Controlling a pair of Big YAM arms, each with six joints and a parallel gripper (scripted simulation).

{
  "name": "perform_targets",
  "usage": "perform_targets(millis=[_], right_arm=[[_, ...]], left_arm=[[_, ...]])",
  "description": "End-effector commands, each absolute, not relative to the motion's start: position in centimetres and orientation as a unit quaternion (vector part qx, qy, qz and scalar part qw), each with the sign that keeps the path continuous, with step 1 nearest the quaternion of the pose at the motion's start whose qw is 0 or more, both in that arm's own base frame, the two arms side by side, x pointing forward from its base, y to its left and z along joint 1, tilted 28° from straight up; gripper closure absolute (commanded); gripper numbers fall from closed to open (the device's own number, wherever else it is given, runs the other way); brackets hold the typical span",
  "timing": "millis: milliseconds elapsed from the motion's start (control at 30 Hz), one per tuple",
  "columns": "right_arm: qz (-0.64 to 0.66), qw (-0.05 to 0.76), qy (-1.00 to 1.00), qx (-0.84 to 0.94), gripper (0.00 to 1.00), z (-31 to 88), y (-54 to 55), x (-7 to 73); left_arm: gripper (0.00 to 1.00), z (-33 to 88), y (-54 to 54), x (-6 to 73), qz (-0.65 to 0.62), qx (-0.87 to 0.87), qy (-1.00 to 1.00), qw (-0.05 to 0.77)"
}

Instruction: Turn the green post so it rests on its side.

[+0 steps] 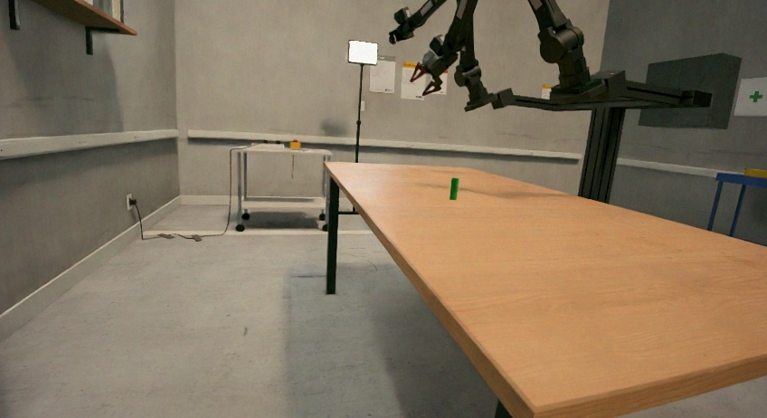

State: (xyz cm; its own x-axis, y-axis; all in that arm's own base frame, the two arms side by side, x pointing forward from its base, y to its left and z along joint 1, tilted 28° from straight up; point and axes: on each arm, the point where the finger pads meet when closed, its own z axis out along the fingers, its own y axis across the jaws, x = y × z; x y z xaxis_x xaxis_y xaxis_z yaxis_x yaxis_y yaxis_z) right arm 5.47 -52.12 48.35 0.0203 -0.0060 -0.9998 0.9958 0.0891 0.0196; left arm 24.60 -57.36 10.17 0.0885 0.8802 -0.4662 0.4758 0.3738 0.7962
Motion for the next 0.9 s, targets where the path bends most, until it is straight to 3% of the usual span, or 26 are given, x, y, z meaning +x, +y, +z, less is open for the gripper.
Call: perform_targets(millis=[0, 867], right_arm=[[-0.499, 0.531, 0.497, 0.471, 0.0, 52.4, -52.0, 3.5], [-0.524, 0.511, 0.475, 0.487, 0.0, 53.8, -51.6, -1.3]], left_arm=[[0.0, 11.6, -58.4, 24.6, 0.185, 0.516, 0.647, 0.53], [0.0, 11.0, -56.9, 25.6, 0.189, 0.511, 0.656, 0.522]])
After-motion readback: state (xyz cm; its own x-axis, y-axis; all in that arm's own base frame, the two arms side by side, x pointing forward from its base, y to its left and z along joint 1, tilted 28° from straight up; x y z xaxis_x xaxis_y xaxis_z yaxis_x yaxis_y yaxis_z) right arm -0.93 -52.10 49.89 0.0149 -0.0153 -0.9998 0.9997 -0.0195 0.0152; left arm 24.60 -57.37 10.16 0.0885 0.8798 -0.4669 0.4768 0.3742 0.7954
